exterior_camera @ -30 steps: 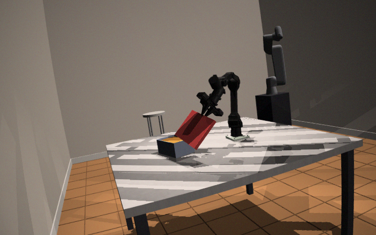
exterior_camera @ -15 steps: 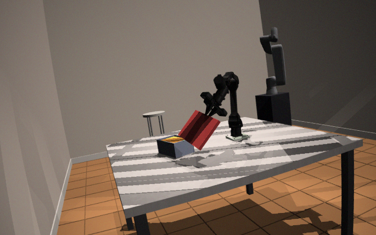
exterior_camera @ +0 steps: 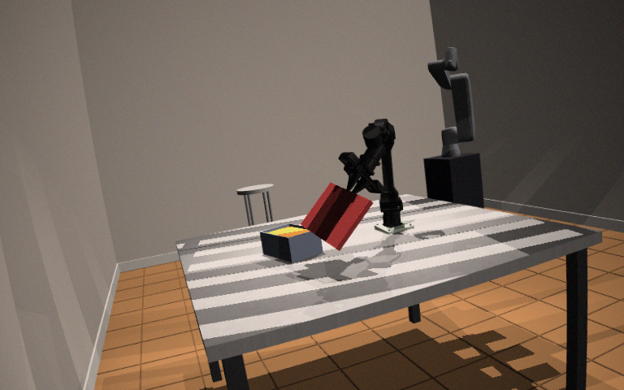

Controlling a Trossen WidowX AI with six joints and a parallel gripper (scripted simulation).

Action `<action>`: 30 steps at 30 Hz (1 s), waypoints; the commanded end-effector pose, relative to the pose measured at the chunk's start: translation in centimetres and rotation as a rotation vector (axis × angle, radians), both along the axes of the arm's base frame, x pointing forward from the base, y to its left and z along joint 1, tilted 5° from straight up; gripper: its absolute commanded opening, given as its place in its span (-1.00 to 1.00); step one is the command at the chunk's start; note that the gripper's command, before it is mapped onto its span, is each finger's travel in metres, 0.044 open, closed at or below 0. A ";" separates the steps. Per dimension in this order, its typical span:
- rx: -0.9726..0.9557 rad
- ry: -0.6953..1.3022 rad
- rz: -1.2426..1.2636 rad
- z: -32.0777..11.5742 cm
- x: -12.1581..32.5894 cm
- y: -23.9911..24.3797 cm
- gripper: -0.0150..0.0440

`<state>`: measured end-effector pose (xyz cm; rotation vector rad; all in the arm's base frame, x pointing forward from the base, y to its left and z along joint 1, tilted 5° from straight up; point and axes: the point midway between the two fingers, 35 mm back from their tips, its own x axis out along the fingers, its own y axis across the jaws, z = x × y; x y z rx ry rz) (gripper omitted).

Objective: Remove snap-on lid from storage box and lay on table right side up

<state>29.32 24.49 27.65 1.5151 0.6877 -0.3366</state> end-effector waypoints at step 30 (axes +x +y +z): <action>0.012 -0.014 -0.009 -2.1 0.0 0.3 -0.49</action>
